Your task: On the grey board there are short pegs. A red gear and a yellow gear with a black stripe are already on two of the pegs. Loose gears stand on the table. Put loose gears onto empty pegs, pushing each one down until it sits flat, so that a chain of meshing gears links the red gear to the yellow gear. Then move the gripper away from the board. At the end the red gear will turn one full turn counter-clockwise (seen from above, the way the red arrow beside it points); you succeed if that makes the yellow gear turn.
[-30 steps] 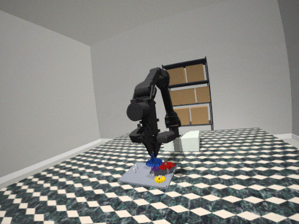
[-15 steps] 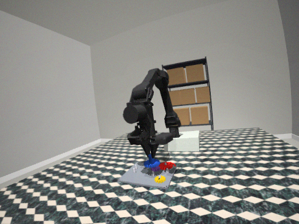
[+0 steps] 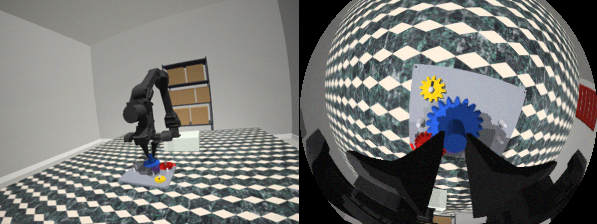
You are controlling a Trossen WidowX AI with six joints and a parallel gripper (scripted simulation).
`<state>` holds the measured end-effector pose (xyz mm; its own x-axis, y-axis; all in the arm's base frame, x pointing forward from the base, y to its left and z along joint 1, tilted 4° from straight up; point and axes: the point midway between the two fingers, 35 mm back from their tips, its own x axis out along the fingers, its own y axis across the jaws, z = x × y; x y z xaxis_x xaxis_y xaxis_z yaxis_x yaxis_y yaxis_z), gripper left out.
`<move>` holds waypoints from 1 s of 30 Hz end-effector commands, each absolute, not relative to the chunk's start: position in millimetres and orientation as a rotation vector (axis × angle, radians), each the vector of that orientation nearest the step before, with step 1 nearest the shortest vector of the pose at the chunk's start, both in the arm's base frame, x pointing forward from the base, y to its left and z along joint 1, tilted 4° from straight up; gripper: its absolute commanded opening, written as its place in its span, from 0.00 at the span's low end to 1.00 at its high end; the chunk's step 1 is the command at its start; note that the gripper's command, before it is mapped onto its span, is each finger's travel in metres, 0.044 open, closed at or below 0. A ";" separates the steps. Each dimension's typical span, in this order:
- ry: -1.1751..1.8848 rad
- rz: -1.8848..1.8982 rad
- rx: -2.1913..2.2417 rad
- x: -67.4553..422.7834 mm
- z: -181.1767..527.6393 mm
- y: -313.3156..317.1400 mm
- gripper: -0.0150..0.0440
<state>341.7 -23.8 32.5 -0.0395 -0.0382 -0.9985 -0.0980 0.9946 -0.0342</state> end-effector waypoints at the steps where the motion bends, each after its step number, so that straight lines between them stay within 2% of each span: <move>1: 1.610 0.079 -0.139 342.0 33.0 -23.9 0.25; 20: 1.603 0.212 -0.266 340.7 15.5 -24.5 0.25; 30: 1.607 0.159 -0.216 341.0 1.0 -25.3 0.25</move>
<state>344.6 -25.0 9.1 -0.0241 -0.0395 -0.9989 -0.2655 0.9636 -0.0317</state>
